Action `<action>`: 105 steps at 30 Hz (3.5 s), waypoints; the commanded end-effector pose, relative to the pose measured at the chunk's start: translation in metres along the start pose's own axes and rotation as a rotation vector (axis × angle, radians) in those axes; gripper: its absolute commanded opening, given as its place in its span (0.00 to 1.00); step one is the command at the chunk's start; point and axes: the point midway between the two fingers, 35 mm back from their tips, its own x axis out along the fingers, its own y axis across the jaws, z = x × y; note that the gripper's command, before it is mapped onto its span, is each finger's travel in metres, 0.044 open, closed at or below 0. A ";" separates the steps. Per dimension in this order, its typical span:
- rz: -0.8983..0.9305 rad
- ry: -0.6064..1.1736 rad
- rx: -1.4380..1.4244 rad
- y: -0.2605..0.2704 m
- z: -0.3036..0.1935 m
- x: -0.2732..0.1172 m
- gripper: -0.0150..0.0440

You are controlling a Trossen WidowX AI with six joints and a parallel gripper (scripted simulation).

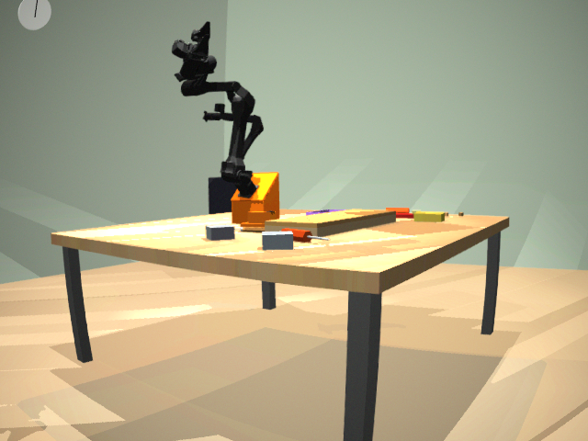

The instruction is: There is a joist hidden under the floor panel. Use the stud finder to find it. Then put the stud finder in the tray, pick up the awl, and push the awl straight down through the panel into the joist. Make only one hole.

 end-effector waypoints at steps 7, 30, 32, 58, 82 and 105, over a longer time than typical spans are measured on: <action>0.014 -0.093 0.018 -0.018 0.025 -0.012 1.00; -0.760 -0.366 -0.080 -0.271 0.012 -0.108 1.00; -0.856 -0.295 -0.105 -0.291 -0.010 -0.118 1.00; -0.726 1.951 -0.944 -0.308 -0.329 -0.347 1.00; -0.654 2.027 -0.982 -0.310 -0.328 -0.350 1.00; -0.655 2.028 -0.981 -0.338 -0.338 -0.371 1.00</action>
